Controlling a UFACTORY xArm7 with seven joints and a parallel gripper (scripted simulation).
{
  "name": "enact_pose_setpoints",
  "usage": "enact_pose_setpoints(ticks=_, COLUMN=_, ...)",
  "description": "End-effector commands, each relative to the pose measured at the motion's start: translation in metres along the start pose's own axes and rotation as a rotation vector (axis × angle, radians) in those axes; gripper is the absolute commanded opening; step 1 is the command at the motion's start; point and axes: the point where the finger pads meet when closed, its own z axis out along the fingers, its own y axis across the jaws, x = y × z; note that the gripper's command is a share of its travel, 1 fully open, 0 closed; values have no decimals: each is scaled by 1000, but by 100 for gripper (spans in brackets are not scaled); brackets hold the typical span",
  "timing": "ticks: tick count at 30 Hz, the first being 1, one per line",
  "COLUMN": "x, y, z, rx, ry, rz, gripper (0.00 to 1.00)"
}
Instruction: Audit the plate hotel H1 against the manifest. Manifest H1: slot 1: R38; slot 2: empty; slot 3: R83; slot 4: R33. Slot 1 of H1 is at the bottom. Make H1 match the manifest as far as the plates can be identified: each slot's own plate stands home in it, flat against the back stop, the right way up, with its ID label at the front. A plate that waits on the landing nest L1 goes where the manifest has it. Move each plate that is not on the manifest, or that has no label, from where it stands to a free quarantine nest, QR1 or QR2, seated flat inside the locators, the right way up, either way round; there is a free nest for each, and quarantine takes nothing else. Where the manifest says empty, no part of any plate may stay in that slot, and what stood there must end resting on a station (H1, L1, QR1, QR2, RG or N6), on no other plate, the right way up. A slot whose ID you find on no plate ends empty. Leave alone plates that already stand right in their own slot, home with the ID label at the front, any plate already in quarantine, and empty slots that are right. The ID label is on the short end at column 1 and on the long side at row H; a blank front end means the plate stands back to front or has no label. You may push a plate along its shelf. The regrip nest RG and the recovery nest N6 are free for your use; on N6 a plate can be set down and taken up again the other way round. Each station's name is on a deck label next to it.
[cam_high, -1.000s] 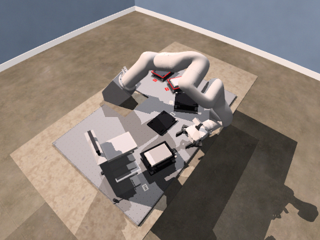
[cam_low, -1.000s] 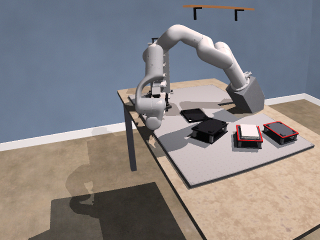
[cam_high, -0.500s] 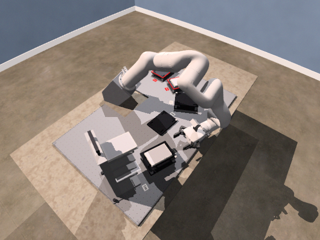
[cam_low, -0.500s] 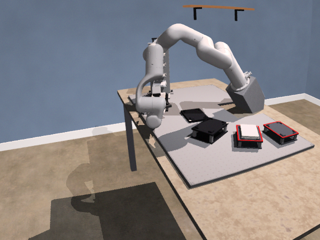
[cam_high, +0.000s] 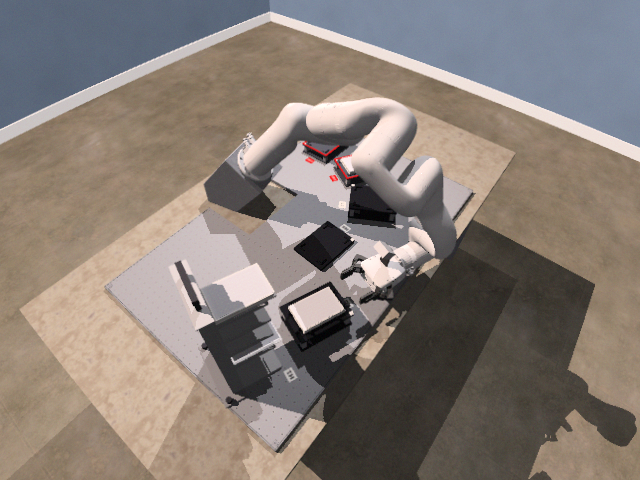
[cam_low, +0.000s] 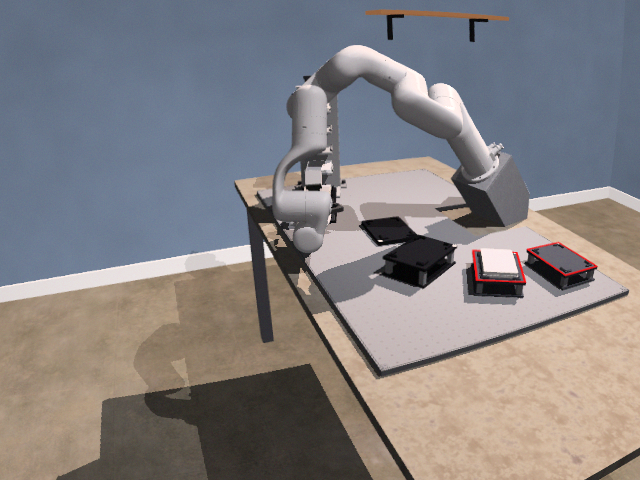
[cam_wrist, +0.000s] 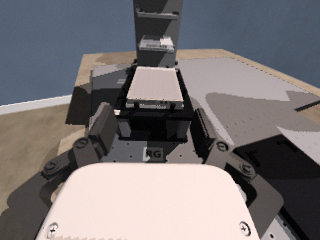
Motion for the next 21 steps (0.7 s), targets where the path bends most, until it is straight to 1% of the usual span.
enact_pose_setpoints(ticks=1, x=1, y=-1, z=5, rx=1, ry=0, rz=2, gripper=100)
enact_pose_setpoints(ticks=4, x=1, y=-1, z=10, rx=1, ry=0, rz=2, gripper=100)
enact_pose_setpoints(ticks=6, x=1, y=-1, z=10, rx=1, ry=0, rz=2, gripper=100)
enact_pose_setpoints(ticks=19, x=1, y=-1, z=32, rx=1, ry=0, rz=2, gripper=100)
enact_pose_setpoints(ticks=21, x=1, y=-1, z=32, rx=1, ry=0, rz=2, gripper=100)
